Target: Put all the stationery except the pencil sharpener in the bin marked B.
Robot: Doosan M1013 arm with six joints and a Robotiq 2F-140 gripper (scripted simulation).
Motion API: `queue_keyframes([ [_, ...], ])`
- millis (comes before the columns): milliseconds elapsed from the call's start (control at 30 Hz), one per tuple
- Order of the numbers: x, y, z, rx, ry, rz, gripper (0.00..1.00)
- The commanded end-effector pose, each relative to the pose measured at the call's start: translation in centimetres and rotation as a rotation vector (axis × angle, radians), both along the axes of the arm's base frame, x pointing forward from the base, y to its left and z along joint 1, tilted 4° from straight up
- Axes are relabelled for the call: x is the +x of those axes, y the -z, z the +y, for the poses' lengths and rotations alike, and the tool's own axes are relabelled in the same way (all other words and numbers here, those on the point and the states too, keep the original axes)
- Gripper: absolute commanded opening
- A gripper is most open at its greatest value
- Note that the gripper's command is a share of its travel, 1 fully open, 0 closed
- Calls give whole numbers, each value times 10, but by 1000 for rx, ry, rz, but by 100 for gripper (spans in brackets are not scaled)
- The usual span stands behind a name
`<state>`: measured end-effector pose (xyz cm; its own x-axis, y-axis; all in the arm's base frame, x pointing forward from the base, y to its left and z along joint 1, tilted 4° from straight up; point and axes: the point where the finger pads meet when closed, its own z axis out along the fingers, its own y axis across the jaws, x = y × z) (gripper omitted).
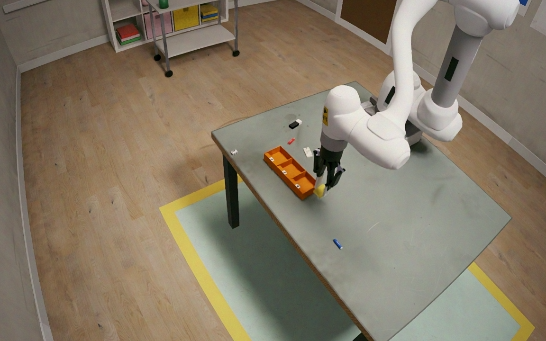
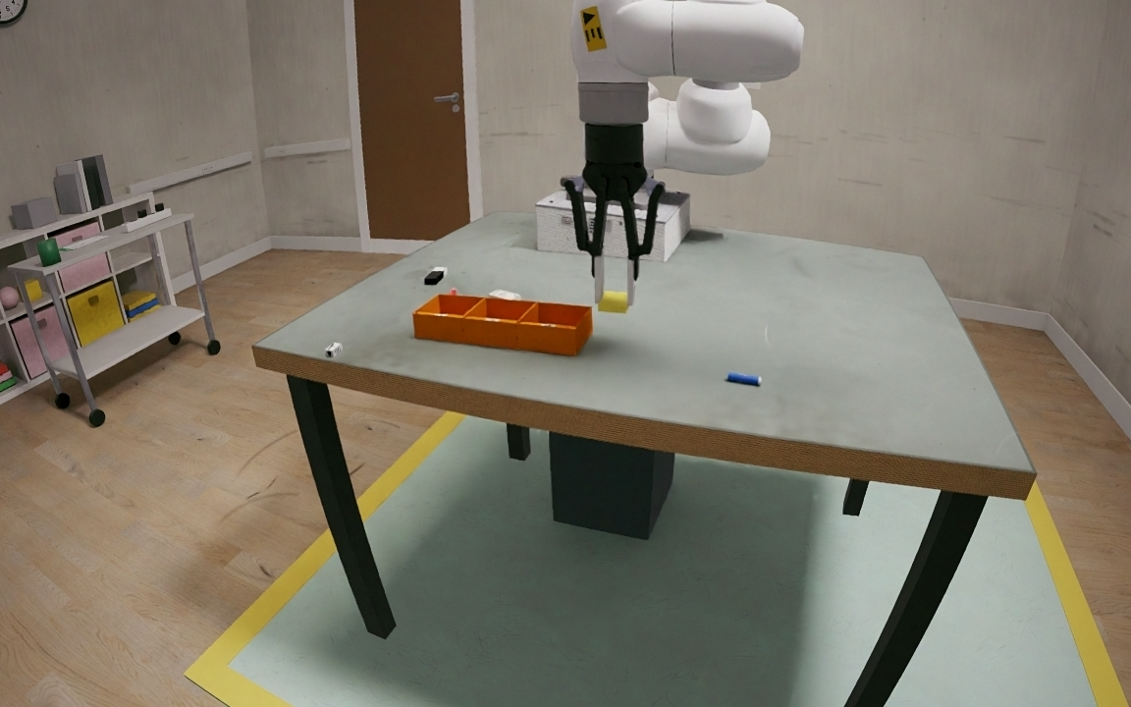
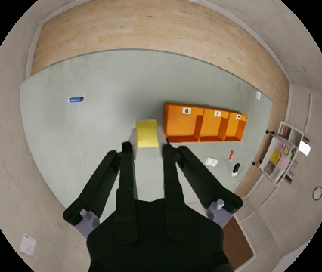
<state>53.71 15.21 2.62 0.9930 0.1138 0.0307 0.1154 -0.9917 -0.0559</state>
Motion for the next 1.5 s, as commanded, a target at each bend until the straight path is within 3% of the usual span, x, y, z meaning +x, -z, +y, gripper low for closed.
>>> queue_keyframes([
  [0,3,-1,-22,10,70,-5,29],
  [467,7,3,-87,10,70,-5,29],
  [1467,9,2,-81,10,70,-5,29],
])
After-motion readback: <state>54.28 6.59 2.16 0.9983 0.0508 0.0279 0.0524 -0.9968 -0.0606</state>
